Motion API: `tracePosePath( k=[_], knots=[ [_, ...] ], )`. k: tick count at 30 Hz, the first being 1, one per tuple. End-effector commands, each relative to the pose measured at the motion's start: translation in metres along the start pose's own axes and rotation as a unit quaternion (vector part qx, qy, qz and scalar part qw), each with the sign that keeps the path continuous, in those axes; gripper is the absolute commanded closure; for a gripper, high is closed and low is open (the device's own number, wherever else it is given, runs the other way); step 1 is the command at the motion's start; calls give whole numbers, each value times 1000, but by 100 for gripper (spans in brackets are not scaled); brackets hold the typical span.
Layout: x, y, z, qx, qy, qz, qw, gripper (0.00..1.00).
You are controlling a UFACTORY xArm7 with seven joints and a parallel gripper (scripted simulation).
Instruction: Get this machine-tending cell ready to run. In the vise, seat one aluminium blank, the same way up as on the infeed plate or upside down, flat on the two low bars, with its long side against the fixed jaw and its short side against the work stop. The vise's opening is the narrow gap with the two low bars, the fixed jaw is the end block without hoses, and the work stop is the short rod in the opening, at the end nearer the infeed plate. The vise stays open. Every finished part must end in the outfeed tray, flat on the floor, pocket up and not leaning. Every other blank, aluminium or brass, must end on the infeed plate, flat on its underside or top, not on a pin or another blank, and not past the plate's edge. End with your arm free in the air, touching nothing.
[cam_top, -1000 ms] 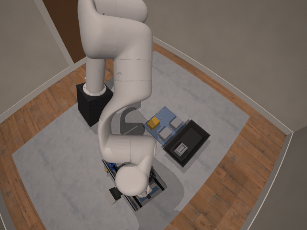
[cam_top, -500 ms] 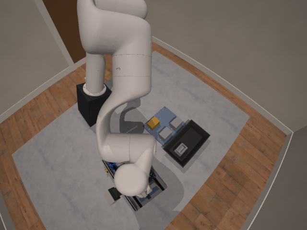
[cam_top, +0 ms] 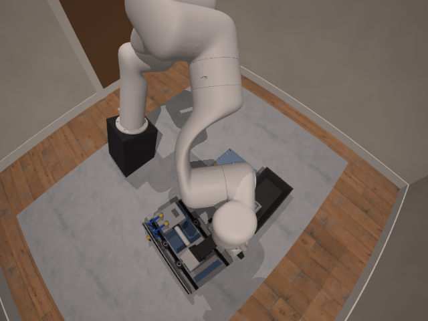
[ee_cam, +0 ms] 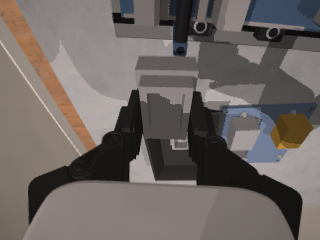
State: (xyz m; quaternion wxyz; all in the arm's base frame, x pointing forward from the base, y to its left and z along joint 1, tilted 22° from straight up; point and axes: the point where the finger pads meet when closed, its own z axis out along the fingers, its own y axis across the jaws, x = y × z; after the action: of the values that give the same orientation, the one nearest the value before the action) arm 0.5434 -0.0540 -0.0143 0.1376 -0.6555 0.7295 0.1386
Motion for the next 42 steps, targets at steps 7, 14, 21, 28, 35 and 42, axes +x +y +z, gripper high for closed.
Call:
tracePosePath(
  k=[7,14,21,28,35,42],
  knots=[
    [-103,-4,-3,3,6,-13,1000,100],
    [-185,9,-2,3,5,-28,1000,100],
    [-248,28,-2,3,3,-40,999,100],
    [-275,38,-2,3,1,-46,999,100],
    [-275,38,-2,3,1,-46,999,100],
    [-275,38,-2,3,1,-46,999,100]
  ],
)
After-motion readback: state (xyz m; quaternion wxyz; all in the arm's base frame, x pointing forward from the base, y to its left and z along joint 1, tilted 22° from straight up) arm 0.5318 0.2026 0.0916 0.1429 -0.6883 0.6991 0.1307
